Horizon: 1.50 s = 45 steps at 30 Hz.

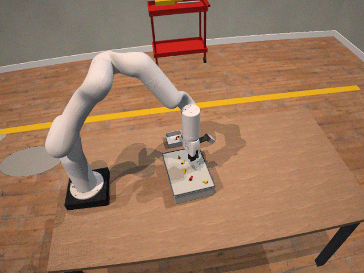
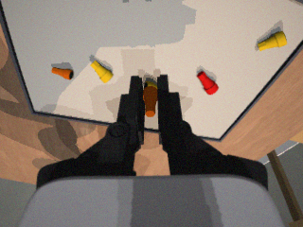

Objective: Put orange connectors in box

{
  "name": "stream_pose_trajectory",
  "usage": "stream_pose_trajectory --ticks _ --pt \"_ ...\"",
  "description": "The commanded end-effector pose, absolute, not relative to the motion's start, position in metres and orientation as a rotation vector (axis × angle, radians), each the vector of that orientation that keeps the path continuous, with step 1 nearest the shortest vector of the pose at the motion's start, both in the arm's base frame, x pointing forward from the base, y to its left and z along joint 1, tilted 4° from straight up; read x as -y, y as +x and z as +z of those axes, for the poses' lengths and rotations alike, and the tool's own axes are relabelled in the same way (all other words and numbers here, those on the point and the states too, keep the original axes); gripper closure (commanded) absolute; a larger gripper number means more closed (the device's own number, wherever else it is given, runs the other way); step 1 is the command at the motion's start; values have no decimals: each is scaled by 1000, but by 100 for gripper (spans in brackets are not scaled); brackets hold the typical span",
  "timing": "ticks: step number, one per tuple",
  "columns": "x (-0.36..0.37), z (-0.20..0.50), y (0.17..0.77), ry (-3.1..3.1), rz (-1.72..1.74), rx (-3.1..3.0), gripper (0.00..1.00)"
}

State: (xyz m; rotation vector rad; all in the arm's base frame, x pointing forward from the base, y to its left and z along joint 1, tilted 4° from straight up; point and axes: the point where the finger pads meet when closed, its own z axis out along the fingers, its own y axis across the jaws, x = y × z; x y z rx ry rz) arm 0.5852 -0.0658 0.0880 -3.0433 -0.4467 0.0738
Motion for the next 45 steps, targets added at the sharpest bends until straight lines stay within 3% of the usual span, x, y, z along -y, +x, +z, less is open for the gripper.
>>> stream_pose_trajectory --ticks 1,24,45 --pt "35 91 581 -3044 70 447 98" --pt "-138 103 550 -3044 70 447 98" --pt "-225 108 535 -3044 70 447 98"
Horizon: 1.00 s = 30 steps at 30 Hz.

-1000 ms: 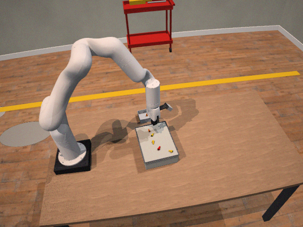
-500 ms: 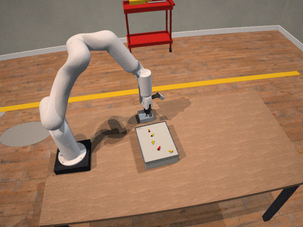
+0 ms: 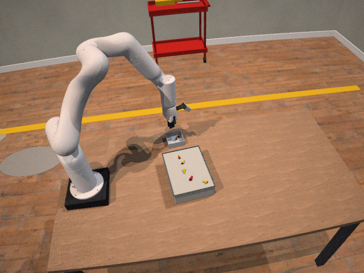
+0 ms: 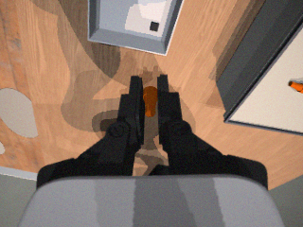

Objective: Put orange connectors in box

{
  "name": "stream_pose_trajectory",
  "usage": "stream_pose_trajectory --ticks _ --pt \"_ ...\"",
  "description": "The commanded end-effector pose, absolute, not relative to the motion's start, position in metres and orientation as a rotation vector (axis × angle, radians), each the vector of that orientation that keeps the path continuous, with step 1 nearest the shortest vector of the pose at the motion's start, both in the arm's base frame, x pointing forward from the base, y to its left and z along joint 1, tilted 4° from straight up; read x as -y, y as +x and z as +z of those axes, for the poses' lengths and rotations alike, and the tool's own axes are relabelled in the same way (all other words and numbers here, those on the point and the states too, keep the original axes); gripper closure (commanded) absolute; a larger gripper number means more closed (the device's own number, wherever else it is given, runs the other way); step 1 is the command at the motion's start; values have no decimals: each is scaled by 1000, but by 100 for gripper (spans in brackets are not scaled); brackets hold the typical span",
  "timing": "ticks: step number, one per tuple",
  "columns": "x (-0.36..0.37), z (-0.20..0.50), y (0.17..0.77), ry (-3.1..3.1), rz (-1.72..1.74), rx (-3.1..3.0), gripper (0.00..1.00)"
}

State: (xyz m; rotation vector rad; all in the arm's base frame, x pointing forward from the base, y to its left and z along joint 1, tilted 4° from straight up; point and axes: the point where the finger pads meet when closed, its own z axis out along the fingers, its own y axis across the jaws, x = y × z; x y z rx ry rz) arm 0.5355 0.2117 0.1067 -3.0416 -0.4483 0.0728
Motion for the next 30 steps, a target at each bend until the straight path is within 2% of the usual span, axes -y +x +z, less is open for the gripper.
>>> stream_pose_trajectory --ticks 1,20,30 --pt "-226 108 535 -3044 70 447 98" --pt "-230 105 534 -3044 70 447 98" --pt "-234 39 530 -3044 70 447 98"
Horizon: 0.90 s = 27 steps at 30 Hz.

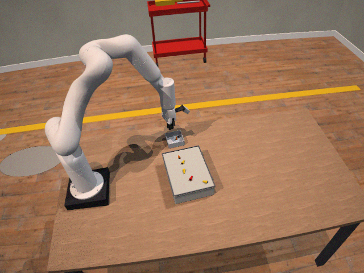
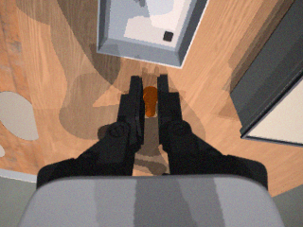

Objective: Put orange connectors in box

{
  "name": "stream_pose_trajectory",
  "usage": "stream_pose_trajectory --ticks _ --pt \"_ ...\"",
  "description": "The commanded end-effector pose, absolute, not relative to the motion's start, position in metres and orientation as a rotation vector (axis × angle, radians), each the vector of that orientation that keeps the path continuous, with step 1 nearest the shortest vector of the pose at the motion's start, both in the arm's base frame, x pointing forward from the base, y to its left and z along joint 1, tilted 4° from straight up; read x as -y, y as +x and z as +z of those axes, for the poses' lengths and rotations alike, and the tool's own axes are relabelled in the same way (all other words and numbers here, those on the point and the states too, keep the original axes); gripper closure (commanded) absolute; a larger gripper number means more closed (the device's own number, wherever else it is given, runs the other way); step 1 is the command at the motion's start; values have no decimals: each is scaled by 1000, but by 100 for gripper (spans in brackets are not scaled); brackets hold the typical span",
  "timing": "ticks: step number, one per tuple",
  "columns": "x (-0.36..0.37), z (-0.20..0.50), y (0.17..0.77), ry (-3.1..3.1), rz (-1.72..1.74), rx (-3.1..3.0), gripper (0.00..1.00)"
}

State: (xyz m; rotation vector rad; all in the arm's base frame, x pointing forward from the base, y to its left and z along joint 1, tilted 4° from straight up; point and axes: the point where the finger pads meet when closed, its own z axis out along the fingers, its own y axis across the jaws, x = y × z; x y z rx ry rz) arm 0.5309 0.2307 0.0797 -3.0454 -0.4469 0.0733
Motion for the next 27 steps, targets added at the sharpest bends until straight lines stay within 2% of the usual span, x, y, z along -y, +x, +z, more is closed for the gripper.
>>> stream_pose_trajectory --ticks 1,12,25,26,27 --pt "-234 39 530 -3044 70 447 98" --pt "-238 -28 527 -3044 70 447 98" --pt "-238 -33 526 -3044 70 447 98" --pt "-238 -33 526 -3044 70 447 74" --pt "-238 -33 526 -3044 70 447 74"
